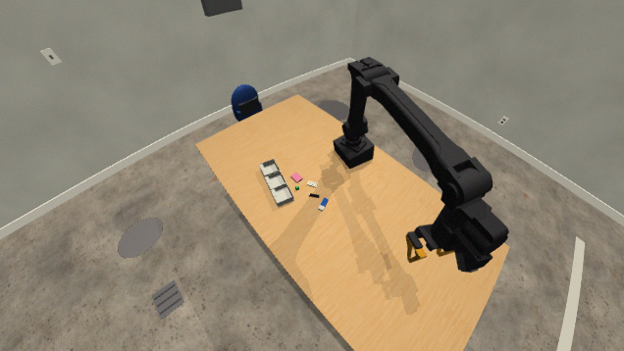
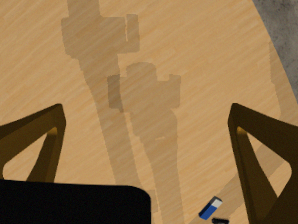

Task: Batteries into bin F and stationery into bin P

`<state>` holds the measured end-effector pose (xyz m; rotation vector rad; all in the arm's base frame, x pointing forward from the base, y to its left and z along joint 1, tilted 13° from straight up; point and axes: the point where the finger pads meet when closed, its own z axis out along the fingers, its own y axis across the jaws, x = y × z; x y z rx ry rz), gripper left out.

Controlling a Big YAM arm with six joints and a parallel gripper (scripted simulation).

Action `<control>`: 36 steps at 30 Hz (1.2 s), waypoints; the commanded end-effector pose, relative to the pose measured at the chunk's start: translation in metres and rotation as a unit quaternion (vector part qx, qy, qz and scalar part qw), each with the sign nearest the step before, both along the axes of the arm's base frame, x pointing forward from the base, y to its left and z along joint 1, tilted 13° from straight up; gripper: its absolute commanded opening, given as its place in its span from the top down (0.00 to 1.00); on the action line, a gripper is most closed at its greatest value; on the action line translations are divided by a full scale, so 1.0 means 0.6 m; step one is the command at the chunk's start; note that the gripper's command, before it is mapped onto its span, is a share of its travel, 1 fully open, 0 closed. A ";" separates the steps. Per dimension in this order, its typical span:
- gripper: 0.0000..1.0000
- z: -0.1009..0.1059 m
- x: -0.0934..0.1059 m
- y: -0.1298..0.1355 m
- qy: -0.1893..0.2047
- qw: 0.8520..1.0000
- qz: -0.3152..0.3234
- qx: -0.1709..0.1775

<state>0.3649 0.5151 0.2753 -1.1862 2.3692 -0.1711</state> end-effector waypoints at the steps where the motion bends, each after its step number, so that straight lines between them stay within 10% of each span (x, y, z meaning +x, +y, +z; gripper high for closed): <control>1: 0.00 0.012 -0.001 0.002 -0.003 1.000 0.001 0.006; 17: 0.00 0.012 -0.001 0.002 -0.003 1.000 0.001 0.006; 18: 0.92 0.000 0.000 0.000 0.000 1.000 0.000 0.000; 36: 0.92 0.000 0.000 0.000 0.000 1.000 0.000 0.000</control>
